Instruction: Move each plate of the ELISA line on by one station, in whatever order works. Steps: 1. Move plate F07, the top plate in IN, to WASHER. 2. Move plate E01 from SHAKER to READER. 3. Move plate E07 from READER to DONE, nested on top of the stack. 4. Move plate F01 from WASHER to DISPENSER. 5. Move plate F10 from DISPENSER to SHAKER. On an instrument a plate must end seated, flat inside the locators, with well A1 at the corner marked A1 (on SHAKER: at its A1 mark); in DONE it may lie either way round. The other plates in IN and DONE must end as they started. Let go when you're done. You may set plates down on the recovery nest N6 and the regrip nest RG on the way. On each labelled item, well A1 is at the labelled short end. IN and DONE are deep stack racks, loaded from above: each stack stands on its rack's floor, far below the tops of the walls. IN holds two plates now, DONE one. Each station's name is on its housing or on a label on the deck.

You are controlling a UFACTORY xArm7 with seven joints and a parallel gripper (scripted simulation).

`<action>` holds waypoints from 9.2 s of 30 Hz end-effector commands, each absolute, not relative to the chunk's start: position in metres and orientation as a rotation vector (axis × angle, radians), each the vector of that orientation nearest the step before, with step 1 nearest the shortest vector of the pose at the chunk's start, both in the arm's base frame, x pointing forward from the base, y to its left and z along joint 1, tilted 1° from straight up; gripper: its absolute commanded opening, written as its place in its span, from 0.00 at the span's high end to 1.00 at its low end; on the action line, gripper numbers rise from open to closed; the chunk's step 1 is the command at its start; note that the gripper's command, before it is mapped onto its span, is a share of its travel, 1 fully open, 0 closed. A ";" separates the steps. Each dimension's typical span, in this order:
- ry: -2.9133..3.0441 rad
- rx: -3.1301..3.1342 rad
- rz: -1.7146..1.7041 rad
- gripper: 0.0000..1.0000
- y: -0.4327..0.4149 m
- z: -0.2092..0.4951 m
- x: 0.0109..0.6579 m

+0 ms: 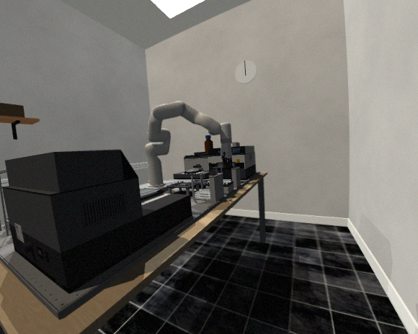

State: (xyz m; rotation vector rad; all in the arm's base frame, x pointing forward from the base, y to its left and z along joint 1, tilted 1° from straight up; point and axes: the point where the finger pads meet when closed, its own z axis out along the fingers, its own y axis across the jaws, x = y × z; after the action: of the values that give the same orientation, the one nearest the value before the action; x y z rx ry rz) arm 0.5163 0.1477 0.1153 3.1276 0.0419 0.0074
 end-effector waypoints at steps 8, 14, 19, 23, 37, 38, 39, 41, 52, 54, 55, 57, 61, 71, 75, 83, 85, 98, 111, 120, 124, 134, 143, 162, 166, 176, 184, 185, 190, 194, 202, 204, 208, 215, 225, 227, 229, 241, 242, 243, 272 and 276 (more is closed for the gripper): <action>0.042 3.128 0.014 0.00 0.148 0.130 0.517; 0.042 3.128 0.014 0.00 0.148 0.138 0.517; 0.042 3.128 0.014 0.00 0.149 0.144 0.517; 0.042 3.128 0.014 0.00 0.149 0.147 0.517; 0.042 3.128 0.014 0.00 0.149 0.166 0.517; 0.042 3.128 0.014 0.00 0.149 0.167 0.517; 0.042 3.128 0.014 0.00 0.149 0.167 0.517; 0.042 3.128 0.014 0.00 0.149 0.168 0.517; 0.042 3.128 0.014 0.00 0.149 0.183 0.517; 0.042 3.128 0.014 0.00 0.149 0.186 0.517; 0.042 3.128 0.014 0.00 0.149 0.187 0.517; 0.042 3.128 0.014 0.00 0.149 0.187 0.517; 0.042 3.128 0.014 0.00 0.149 0.192 0.517; 0.042 3.128 0.014 0.00 0.149 0.199 0.517; 0.042 3.128 0.014 0.00 0.149 0.199 0.517; 0.034 3.128 0.014 0.00 0.129 0.199 0.517; 0.034 3.128 0.014 0.00 0.123 0.199 0.517; 0.026 3.128 0.014 0.00 0.090 0.200 0.517; 0.026 3.128 0.014 0.00 0.053 0.200 0.518; 0.018 3.128 0.014 0.00 0.027 0.201 0.518; 0.018 3.128 0.014 0.00 0.017 0.201 0.518; 0.018 3.127 0.014 0.00 -0.008 0.201 0.518; 0.018 3.127 0.014 0.00 -0.008 0.201 0.518; 0.018 3.127 0.014 0.00 -0.008 0.201 0.518; 0.018 3.127 0.014 0.00 -0.008 0.201 0.518; 0.018 3.127 0.014 0.00 -0.008 0.201 0.518; 0.018 3.127 0.014 0.00 -0.009 0.194 0.518; 0.018 3.127 0.014 0.00 -0.009 0.193 0.518; 0.018 3.127 0.014 0.00 -0.009 0.186 0.518; 0.018 3.127 0.014 0.00 -0.009 0.184 0.518; 0.018 3.127 0.014 0.00 -0.009 0.173 0.518; 0.018 3.127 0.014 0.00 -0.009 0.170 0.518; 0.018 3.127 0.014 0.00 -0.009 0.165 0.518; 0.018 3.127 0.014 0.00 -0.009 0.158 0.518; 0.018 3.128 0.014 0.00 -0.009 0.145 0.518; 0.018 3.128 0.014 0.00 -0.009 0.145 0.518; 0.018 3.128 0.014 0.00 -0.009 0.142 0.518; 0.018 3.128 0.014 0.00 -0.009 0.126 0.518; 0.018 3.128 0.014 0.00 -0.010 0.125 0.518; 0.018 3.128 0.014 0.00 -0.010 0.125 0.518; 0.018 3.128 0.014 0.00 -0.010 0.090 0.519; 0.018 3.128 0.014 0.00 -0.010 0.085 0.519</action>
State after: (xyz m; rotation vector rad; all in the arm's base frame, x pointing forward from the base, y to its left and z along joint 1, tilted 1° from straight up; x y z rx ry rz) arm 0.5173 -0.0101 0.0882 3.1282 0.0177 0.0071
